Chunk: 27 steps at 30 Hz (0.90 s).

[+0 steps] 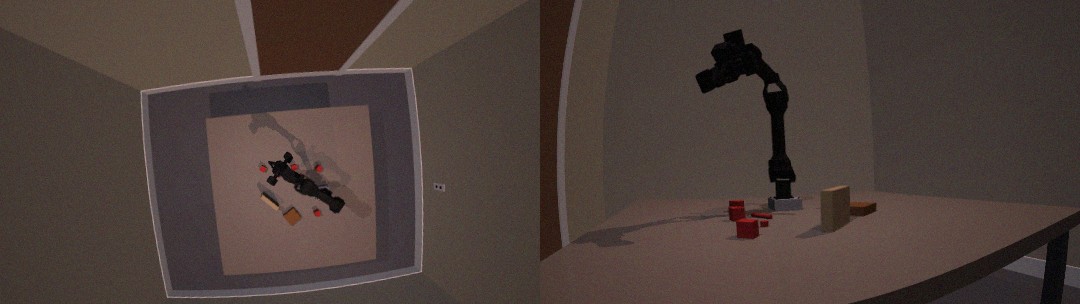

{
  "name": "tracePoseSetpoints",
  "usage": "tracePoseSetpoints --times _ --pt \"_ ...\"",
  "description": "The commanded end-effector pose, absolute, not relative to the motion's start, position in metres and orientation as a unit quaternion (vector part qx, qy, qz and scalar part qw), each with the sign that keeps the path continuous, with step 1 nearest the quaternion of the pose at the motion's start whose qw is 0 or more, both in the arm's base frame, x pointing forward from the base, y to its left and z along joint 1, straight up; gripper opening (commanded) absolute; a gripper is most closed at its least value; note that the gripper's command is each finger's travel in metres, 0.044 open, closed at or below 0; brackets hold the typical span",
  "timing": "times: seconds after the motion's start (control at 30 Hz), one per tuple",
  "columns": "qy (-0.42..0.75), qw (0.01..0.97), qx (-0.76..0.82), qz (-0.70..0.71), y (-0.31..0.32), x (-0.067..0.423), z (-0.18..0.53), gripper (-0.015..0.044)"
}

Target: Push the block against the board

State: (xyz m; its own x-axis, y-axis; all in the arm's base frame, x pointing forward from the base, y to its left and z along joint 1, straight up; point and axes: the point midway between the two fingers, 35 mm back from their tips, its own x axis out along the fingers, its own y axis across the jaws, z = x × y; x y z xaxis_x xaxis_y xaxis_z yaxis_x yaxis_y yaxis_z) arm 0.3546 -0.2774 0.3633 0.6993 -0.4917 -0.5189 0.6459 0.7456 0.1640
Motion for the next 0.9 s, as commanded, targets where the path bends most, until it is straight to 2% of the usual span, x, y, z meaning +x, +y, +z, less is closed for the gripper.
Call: tracePoseSetpoints --times 0.0,0.43,0.87 --pt "0.274 0.908 0.143 -0.282 -0.258 0.375 0.344 0.0" --pt "0.41 0.897 0.049 -0.159 -0.19 0.424 0.286 0.0" --pt "0.52 0.852 -0.061 -0.017 -0.109 0.45 0.231 0.0"
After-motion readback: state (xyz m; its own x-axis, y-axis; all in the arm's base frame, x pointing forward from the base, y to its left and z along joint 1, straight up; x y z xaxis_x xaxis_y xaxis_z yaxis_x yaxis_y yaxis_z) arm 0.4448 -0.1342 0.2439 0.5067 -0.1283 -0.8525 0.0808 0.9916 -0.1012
